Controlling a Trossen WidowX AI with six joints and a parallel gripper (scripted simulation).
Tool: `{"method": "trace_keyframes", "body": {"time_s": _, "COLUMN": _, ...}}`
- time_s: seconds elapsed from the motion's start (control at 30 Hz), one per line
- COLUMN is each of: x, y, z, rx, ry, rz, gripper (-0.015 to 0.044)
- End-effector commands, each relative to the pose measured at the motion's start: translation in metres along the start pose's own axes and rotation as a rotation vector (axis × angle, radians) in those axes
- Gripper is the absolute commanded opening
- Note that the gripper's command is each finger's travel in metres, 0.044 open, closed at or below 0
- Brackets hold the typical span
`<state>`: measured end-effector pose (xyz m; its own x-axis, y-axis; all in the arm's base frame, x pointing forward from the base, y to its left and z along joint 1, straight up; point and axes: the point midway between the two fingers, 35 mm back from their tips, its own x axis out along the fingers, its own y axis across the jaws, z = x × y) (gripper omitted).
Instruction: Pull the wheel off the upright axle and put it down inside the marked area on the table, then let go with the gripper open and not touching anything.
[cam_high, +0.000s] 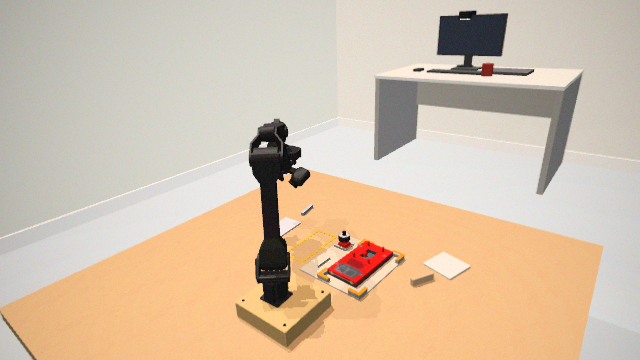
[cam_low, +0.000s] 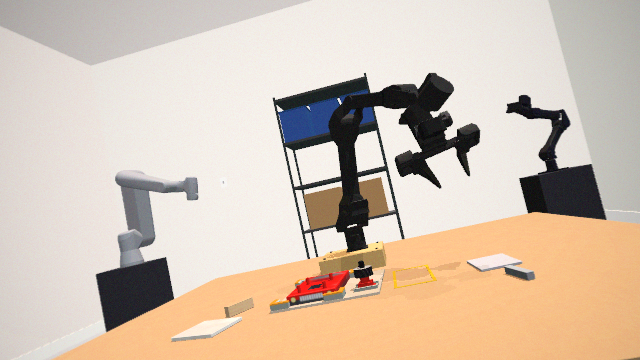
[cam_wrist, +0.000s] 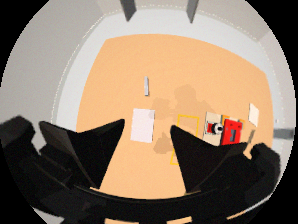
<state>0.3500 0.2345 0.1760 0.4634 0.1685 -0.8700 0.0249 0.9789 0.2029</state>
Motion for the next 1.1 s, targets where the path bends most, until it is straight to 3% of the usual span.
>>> {"method": "trace_keyframes", "body": {"time_s": 0.0, "x": 0.013, "y": -0.047, "z": 0.013, "rx": 0.291, "ry": 0.059, "rz": -0.083, "gripper": 0.03}}
{"method": "trace_keyframes", "body": {"time_s": 0.53, "x": 0.032, "y": -0.222, "z": 0.007, "rx": 1.506, "ry": 0.184, "rz": -0.501, "gripper": 0.03}}
{"method": "trace_keyframes", "body": {"time_s": 1.07, "x": 0.035, "y": -0.232, "z": 0.005, "rx": 1.52, "ry": 0.184, "rz": -0.507, "gripper": 0.03}}
